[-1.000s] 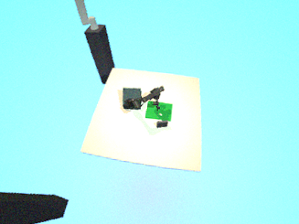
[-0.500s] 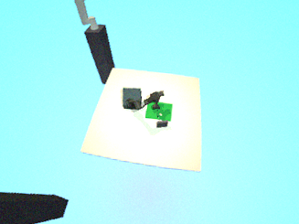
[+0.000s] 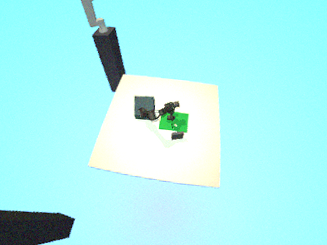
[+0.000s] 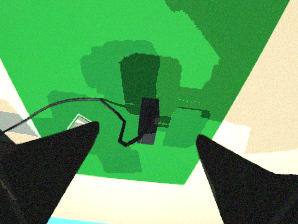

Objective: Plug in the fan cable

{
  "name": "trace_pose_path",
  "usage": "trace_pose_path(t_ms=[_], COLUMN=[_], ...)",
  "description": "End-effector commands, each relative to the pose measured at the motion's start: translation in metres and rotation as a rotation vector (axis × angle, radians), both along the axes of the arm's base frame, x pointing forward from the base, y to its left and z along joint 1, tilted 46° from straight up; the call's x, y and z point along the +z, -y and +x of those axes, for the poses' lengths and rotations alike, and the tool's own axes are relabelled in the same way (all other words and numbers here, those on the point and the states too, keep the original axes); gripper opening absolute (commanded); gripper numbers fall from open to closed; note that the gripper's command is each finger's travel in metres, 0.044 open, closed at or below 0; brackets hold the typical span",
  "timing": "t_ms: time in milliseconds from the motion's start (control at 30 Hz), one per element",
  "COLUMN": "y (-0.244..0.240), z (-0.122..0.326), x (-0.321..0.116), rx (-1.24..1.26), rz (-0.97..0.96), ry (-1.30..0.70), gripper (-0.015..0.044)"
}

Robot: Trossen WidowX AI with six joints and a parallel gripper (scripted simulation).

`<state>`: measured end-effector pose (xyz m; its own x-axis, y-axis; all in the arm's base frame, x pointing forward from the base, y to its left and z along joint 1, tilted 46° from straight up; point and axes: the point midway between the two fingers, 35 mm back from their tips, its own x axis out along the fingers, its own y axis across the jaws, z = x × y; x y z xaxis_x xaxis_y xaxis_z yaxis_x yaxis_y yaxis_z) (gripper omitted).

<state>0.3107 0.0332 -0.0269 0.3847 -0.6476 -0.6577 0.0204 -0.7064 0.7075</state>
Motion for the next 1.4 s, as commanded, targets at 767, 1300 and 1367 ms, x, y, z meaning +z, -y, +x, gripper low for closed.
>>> trace_pose_path(t_ms=[767,1300,1367], y=[0.0136,0.0136,0.0121], z=[0.0015,0.0015,0.0015], x=[-0.0119,-0.0119,-0.0109], rx=[-0.002,-0.002,-0.001], rz=[-0.005,-0.005,-0.004], ry=[-0.001,-0.001,-0.001], gripper=[0.0151,0.0045,0.0000])
